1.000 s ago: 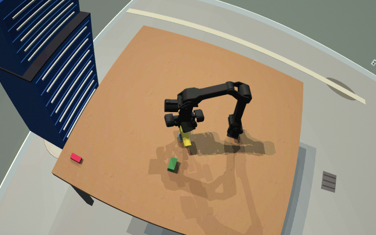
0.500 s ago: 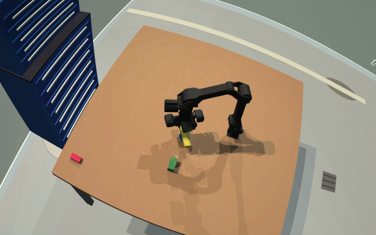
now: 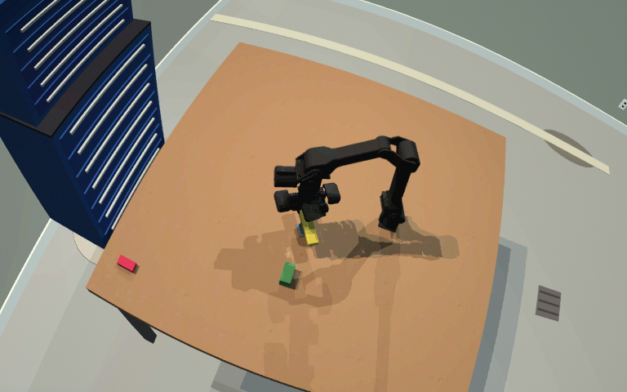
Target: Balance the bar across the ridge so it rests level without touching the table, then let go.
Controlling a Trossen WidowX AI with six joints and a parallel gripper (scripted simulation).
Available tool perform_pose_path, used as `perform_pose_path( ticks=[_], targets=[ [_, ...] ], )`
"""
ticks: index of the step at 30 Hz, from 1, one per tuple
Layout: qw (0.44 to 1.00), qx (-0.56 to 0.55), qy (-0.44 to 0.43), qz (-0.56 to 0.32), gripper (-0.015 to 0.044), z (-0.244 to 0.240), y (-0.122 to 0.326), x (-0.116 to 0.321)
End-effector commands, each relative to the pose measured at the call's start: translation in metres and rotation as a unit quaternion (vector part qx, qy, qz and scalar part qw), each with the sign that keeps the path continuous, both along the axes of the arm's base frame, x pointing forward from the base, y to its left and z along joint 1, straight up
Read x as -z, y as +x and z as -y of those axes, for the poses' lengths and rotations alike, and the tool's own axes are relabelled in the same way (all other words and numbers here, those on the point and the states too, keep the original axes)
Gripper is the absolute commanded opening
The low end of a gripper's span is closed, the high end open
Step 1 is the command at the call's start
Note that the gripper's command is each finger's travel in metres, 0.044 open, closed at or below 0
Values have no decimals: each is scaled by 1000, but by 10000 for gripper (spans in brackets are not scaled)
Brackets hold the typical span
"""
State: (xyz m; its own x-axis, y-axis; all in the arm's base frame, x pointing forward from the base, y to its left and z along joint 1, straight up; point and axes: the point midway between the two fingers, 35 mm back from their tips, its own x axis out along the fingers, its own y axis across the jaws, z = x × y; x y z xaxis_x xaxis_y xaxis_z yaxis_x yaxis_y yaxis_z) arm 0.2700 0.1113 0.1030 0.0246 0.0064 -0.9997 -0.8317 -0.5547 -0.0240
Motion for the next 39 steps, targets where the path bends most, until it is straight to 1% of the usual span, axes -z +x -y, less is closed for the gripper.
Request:
perform_pose_path(
  ticks=[1,39],
  targets=[
    [1000,-3,2,-1,0,-1,0,1],
    [1000,-3,2,-1,0,0,0,4]
  ],
)
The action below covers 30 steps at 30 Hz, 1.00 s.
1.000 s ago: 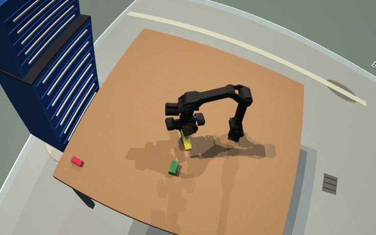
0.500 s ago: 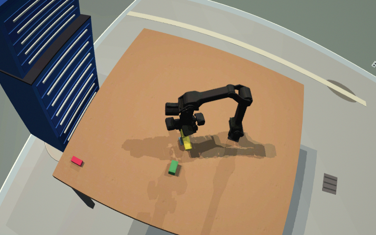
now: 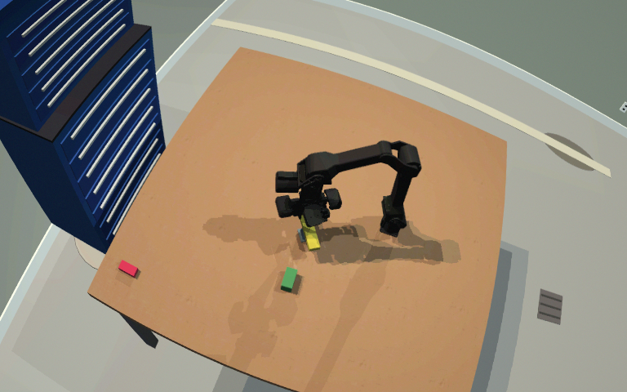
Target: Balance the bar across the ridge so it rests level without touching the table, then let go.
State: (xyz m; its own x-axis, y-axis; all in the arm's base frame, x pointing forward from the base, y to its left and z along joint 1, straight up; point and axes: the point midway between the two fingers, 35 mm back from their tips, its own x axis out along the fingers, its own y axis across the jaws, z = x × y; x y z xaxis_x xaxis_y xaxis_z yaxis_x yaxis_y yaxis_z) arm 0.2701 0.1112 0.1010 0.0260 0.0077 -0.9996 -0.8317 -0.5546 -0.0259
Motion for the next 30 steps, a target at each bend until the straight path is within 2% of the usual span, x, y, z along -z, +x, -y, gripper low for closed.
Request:
perform_pose_path(
  ticks=[1,30],
  targets=[
    [1000,-3,1,-1,0,0,0,3],
    [1000,0,0,0,0,0,0,0]
  ],
)
